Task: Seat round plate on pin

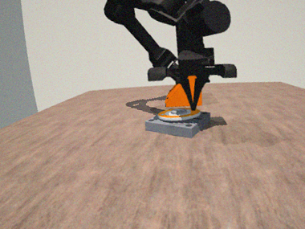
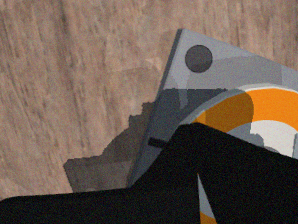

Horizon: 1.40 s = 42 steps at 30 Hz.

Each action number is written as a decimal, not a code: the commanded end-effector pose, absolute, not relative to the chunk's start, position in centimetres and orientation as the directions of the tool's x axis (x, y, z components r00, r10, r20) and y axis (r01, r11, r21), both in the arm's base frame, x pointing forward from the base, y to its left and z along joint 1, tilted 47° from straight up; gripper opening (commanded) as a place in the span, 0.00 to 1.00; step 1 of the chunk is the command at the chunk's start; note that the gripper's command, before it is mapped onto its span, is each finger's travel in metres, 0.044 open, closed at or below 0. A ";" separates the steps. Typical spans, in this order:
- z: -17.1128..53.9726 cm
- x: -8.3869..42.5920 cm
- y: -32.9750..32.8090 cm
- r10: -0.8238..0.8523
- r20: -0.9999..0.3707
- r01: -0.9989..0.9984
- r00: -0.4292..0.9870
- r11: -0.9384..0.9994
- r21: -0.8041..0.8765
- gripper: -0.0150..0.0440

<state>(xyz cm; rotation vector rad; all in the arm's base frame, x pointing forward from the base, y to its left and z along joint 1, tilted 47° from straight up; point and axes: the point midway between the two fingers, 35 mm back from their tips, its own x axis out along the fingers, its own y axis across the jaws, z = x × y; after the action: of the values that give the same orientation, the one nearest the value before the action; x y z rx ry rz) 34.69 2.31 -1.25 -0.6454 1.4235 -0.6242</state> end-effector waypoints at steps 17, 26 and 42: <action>0.3 33.6 4.8 -0.728 -0.685 0.005 0.038 0.685 -0.728 0.25; 0.4 33.4 4.9 -0.730 -0.682 -0.003 0.040 0.682 -0.731 0.25; 0.4 33.4 4.9 -0.730 -0.682 -0.003 0.040 0.682 -0.731 0.25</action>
<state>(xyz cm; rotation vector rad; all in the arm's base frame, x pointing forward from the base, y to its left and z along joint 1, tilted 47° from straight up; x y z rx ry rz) 33.46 4.93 0.42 -0.6479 1.4368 -0.6251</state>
